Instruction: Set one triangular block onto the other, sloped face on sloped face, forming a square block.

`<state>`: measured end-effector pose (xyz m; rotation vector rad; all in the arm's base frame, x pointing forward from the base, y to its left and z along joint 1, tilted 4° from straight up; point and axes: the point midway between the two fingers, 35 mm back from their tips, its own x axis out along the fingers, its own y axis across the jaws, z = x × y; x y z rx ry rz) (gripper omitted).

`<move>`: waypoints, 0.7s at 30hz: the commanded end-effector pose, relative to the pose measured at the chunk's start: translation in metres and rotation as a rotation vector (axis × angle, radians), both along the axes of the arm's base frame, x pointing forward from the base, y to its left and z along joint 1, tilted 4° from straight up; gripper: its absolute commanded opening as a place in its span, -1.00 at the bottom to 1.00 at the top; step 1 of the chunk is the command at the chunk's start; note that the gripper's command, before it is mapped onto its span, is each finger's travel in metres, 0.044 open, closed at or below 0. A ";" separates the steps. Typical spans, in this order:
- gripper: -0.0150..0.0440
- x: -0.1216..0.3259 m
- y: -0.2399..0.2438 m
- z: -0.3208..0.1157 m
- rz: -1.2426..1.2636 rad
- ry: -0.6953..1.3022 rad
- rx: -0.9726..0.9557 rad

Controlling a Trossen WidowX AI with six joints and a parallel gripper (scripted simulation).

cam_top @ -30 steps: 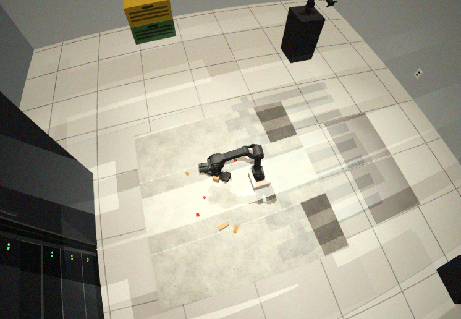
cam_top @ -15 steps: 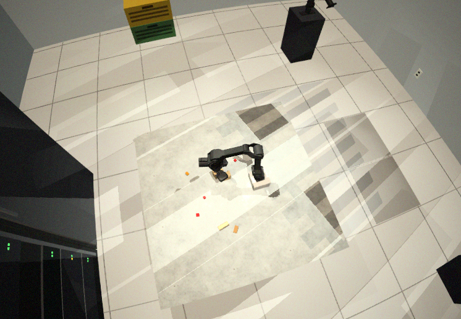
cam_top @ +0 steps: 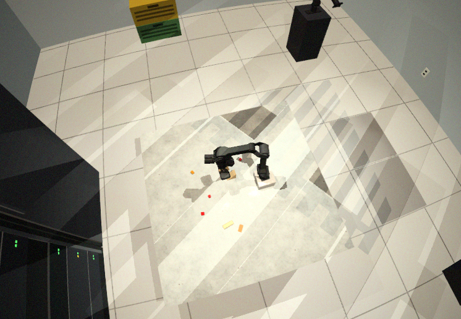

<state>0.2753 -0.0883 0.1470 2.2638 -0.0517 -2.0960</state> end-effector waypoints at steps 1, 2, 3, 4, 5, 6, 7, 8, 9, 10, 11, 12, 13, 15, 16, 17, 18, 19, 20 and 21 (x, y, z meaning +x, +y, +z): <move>-0.49 -0.002 -0.001 -0.010 -0.009 -0.001 0.005; -0.49 -0.003 -0.002 -0.014 -0.009 -0.001 0.005; -0.49 -0.004 -0.003 -0.018 -0.009 -0.001 0.005; -0.49 -0.005 -0.003 -0.021 -0.009 -0.001 0.005; -0.49 -0.006 -0.004 -0.025 -0.009 -0.001 0.005; -0.49 -0.007 -0.004 -0.029 -0.008 -0.001 0.005; -0.49 -0.008 -0.004 -0.033 -0.009 -0.001 0.005; -0.49 -0.009 -0.004 -0.038 -0.009 0.000 0.005; -0.49 -0.010 -0.004 -0.042 -0.009 0.000 0.005; -0.49 -0.011 -0.004 -0.046 -0.009 0.000 0.005; -0.49 -0.012 -0.004 -0.050 -0.009 0.001 0.005; -0.49 -0.013 -0.004 -0.054 -0.009 0.001 0.005; -0.49 -0.015 -0.004 -0.058 -0.010 0.001 0.005; -0.49 -0.017 -0.003 -0.067 -0.010 0.002 0.005; -0.49 -0.018 -0.003 -0.070 -0.010 0.002 0.005; -0.49 -0.019 -0.004 -0.072 -0.010 0.002 0.005; -0.49 -0.020 -0.004 -0.073 -0.010 0.003 0.004; -0.49 -0.020 -0.004 -0.073 -0.010 0.003 0.004; -0.49 -0.021 -0.004 -0.073 -0.010 0.003 0.004; -0.49 -0.021 -0.005 -0.075 -0.010 0.003 0.004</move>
